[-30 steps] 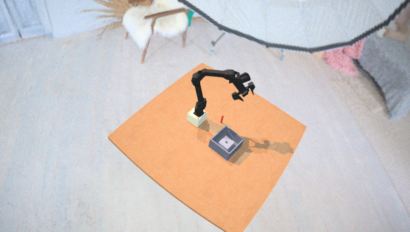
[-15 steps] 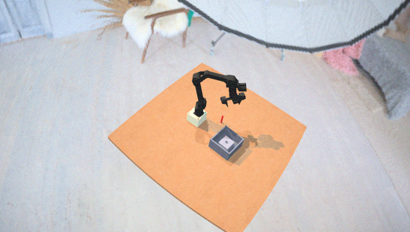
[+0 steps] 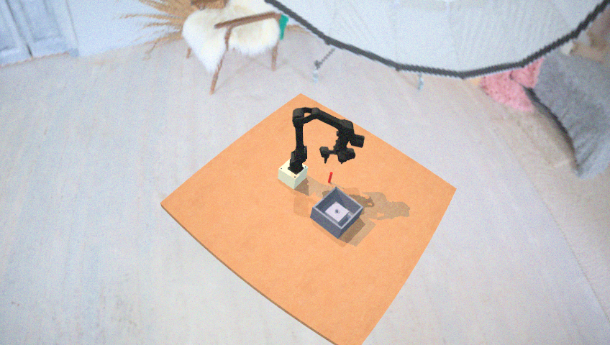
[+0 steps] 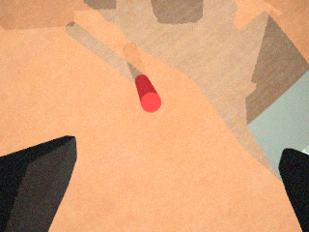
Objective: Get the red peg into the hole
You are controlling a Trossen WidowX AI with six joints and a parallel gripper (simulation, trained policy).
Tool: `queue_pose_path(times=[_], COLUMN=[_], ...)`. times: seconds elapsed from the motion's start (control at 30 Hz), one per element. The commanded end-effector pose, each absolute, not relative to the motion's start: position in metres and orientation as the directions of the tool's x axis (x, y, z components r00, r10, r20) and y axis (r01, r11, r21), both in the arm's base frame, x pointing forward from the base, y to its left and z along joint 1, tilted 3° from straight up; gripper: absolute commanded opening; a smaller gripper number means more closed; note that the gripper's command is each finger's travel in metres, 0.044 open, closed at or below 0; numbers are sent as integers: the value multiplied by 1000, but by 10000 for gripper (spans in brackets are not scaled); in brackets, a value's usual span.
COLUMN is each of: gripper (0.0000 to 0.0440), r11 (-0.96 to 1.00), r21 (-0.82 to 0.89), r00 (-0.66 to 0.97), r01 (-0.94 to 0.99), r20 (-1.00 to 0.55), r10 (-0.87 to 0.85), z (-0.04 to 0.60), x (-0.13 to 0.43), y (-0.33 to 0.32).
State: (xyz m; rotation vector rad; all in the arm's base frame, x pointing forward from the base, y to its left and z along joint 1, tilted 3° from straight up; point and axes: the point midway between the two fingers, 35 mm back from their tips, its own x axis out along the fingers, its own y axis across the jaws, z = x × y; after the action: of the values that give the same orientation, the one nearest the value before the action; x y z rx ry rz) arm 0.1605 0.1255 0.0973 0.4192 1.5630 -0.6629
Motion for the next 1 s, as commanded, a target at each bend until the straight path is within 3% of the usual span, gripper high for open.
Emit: queue_pose_path(times=[0.0, 0.97], gripper=[440, 435], r11=[750, 750], r21=[-220, -216], r00=[-147, -104], r01=[624, 625], r20=[-976, -976], r10=[-164, -194], z=[81, -29], x=[154, 158], y=[122, 122])
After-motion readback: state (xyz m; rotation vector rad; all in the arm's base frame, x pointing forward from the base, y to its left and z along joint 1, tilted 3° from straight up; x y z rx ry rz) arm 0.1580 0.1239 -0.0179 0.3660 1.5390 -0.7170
